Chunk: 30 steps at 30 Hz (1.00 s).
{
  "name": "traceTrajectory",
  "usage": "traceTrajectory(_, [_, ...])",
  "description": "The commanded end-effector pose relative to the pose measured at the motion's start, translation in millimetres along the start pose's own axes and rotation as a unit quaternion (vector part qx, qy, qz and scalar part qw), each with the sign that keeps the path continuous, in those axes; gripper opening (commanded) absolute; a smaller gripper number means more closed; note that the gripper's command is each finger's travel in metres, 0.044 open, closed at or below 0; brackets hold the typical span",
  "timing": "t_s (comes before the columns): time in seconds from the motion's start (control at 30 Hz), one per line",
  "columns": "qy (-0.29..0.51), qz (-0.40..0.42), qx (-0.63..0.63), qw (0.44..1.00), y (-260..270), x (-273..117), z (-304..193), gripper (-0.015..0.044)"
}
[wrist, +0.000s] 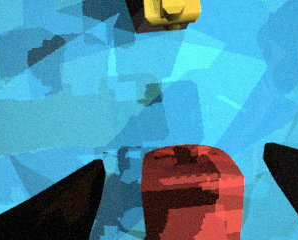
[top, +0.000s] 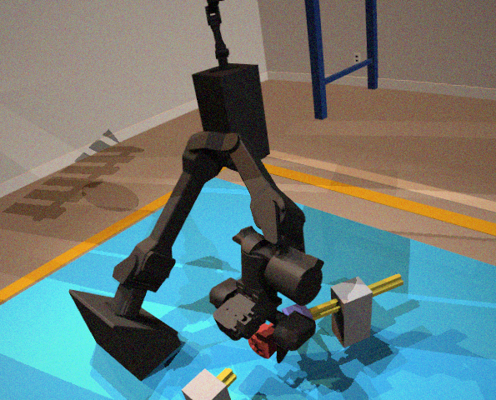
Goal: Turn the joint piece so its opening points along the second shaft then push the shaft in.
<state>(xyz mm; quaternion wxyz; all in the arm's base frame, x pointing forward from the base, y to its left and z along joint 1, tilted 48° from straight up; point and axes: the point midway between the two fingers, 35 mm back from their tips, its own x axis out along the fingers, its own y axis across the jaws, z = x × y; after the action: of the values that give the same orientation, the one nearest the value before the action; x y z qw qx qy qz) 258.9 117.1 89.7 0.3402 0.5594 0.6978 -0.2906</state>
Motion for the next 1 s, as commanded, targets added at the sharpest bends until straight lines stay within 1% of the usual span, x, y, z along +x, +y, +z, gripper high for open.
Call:
traceTrajectory(0.0, [0.0, 0.006, -0.046, 0.999, 2, -12, 3, 0.044])
traceTrajectory(0.23, [0.008, 0.018, -0.161, 0.987, 5, -38, 10, 0.044])
traceTrajectory(0.47, [0.011, 0.035, -0.274, 0.961, 5, -65, 19, 0.044])
traceTrajectory(0.7, [0.014, 0.054, -0.384, 0.922, 3, -91, 25, 0.044])
traceTrajectory(0.97, [0.014, 0.078, -0.502, 0.861, -2, -119, 31, 0.044])
